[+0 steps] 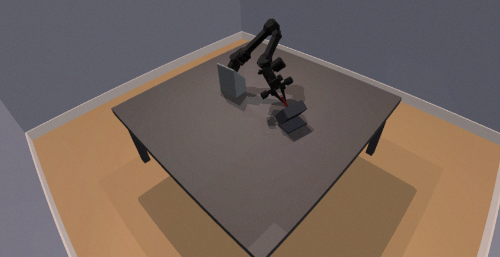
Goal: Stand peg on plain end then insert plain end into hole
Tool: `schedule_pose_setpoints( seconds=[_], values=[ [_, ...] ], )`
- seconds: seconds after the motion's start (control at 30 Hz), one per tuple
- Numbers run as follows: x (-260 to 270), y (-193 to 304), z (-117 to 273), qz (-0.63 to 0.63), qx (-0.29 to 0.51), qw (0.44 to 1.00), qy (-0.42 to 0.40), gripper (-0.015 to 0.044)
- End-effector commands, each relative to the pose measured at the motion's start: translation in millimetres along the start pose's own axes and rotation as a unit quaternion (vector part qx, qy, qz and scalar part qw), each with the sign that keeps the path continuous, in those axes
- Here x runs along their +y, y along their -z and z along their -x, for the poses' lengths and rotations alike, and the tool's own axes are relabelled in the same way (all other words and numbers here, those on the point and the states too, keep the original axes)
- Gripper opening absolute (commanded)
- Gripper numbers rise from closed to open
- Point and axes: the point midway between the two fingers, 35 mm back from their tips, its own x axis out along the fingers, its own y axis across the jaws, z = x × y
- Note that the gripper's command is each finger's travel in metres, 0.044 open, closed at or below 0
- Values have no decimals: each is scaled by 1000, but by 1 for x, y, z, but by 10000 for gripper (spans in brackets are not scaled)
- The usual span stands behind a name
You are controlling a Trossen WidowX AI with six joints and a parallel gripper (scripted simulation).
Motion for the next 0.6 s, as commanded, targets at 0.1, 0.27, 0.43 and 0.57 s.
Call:
schedule_pose_setpoints(
  seconds=[0.1,0.27,0.43,0.57],
  values=[
    [0,-1,-5,-1,-3,1000,0,0],
    [0,-1,-8,-1,-3,1000,0,0],
    [0,-1,-12,-1,-3,1000,0,0],
    [0,-1,-14,-1,-3,1000,0,0]
  ],
)
